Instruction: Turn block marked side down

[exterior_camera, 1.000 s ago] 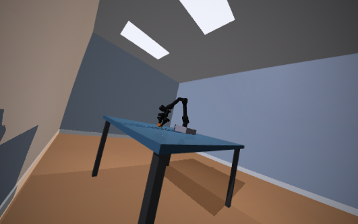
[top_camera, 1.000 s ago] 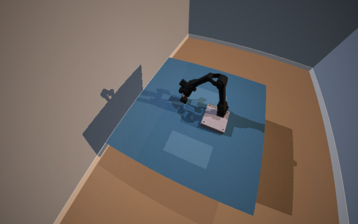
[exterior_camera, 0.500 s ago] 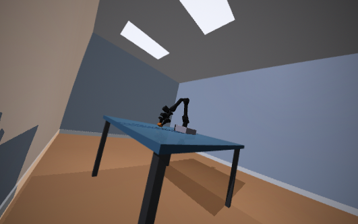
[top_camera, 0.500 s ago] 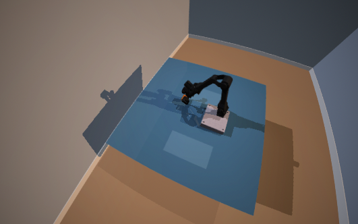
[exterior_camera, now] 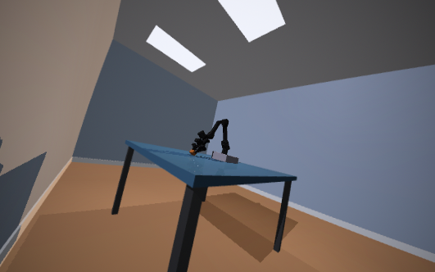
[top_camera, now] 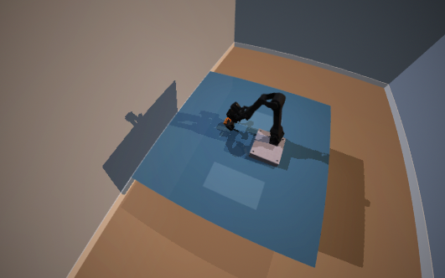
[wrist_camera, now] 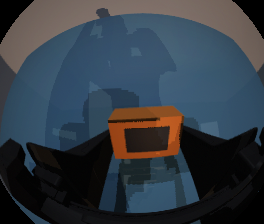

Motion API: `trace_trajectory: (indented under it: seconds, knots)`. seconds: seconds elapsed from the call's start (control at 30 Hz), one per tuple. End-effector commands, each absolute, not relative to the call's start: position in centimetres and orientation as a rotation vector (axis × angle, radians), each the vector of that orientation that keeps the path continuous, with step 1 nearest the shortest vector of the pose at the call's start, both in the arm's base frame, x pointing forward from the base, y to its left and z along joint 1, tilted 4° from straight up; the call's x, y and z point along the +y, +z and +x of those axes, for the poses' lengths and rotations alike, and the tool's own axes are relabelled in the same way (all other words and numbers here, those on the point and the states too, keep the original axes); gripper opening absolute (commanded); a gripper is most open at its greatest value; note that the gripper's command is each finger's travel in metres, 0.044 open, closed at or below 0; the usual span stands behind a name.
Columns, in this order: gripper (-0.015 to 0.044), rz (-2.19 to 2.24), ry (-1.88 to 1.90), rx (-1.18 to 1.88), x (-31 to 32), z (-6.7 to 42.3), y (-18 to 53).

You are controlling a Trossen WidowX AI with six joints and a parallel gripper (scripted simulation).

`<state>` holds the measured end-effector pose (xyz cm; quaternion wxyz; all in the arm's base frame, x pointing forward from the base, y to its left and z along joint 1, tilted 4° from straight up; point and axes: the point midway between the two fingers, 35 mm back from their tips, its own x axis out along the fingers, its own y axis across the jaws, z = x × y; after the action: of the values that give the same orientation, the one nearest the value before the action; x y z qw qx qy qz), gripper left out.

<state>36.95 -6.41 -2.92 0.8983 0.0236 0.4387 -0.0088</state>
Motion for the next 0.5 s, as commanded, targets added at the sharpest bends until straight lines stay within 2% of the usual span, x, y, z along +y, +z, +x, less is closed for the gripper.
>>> trace_trajectory:
  seconds: [0.0,0.47]
  knots:
    - [0.0000,0.056,-0.017,0.858,-6.4,37.0,-3.7]
    - [0.0000,0.053,-0.021,0.664,-6.4,36.8,-4.9]
